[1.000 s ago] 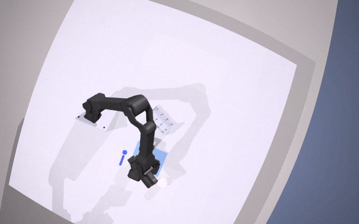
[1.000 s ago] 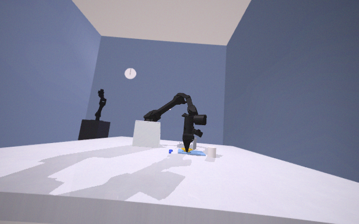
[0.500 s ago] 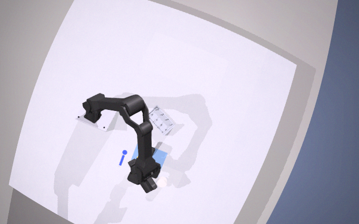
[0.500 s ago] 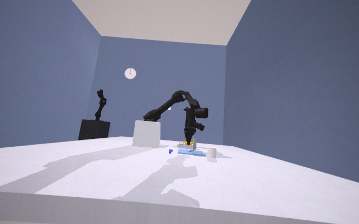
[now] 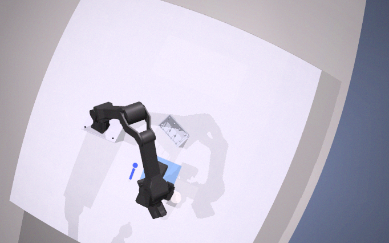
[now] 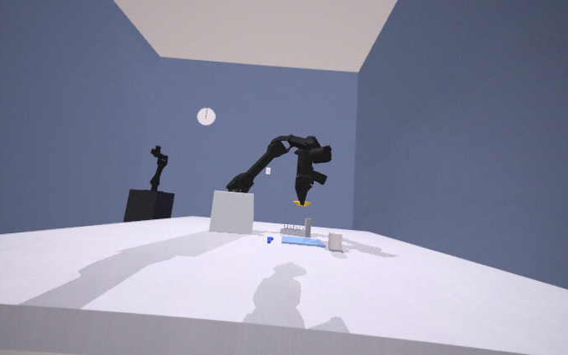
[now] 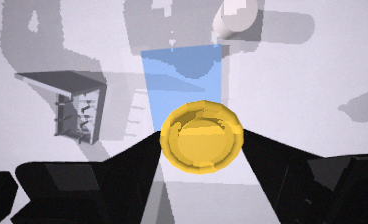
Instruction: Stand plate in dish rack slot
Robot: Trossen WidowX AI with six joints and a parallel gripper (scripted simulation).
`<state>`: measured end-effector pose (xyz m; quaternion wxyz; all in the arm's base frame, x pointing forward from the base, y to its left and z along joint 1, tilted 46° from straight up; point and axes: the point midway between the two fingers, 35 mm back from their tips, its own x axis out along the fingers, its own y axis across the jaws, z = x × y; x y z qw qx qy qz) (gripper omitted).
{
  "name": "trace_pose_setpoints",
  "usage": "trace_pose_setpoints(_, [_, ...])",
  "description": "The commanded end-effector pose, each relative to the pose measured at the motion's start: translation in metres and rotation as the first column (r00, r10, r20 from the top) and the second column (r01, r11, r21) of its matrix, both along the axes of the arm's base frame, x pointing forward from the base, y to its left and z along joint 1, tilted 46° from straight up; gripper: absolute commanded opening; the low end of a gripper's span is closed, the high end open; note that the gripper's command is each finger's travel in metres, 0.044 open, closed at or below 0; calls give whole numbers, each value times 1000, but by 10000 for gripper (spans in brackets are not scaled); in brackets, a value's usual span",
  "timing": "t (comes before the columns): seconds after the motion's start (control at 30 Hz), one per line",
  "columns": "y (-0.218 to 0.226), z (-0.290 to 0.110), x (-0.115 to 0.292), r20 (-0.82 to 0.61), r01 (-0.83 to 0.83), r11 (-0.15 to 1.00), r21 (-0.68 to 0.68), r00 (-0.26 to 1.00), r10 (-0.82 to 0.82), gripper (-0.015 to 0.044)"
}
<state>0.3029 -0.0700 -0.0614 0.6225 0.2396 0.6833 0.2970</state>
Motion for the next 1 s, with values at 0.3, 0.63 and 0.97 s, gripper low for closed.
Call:
trace_pose_setpoints(0.3, [-32, 34, 5, 2, -2, 1000, -1, 1000, 2, 0])
trace_pose_setpoints(0.63, [-6, 73, 0, -212, 217, 974, -64, 951, -226, 0])
trace_pose_setpoints(0.97, [23, 110, -11, -407, 418, 891, -177, 793, -453, 0])
